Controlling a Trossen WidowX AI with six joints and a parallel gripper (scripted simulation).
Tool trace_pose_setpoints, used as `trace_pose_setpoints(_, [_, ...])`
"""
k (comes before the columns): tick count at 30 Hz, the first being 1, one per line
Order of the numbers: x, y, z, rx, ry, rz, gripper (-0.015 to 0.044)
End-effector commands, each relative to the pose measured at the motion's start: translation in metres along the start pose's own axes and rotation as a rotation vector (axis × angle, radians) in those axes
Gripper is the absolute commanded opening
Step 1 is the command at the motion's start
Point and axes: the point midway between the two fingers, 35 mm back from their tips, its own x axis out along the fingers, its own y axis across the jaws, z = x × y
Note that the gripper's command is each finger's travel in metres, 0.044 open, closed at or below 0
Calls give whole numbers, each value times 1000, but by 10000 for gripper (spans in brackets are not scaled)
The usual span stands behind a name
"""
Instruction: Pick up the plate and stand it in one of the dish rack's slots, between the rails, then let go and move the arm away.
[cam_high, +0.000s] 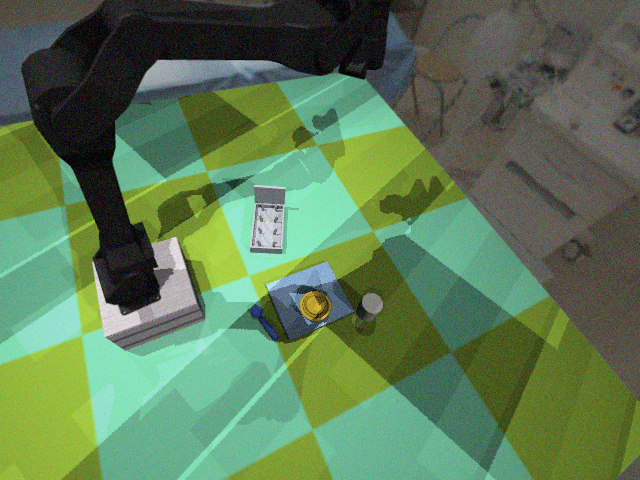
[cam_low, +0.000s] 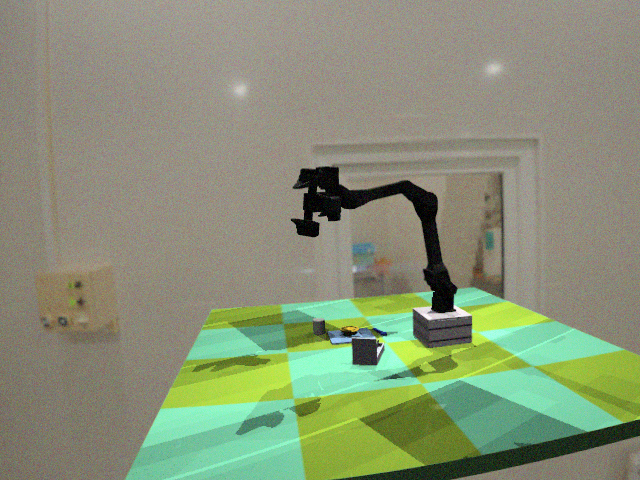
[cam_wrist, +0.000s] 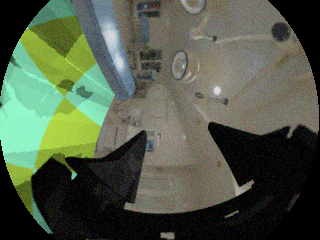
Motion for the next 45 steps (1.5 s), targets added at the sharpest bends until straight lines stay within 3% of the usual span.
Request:
trace_pose_setpoints(1, [-7, 18, -14, 112, 57, 56, 400])
trace_pose_setpoints(24, [-70, 115, -68, 749, 441, 330, 400])
trace_pose_setpoints(45, [-160, 196, -76, 1293, 886, 517, 400])
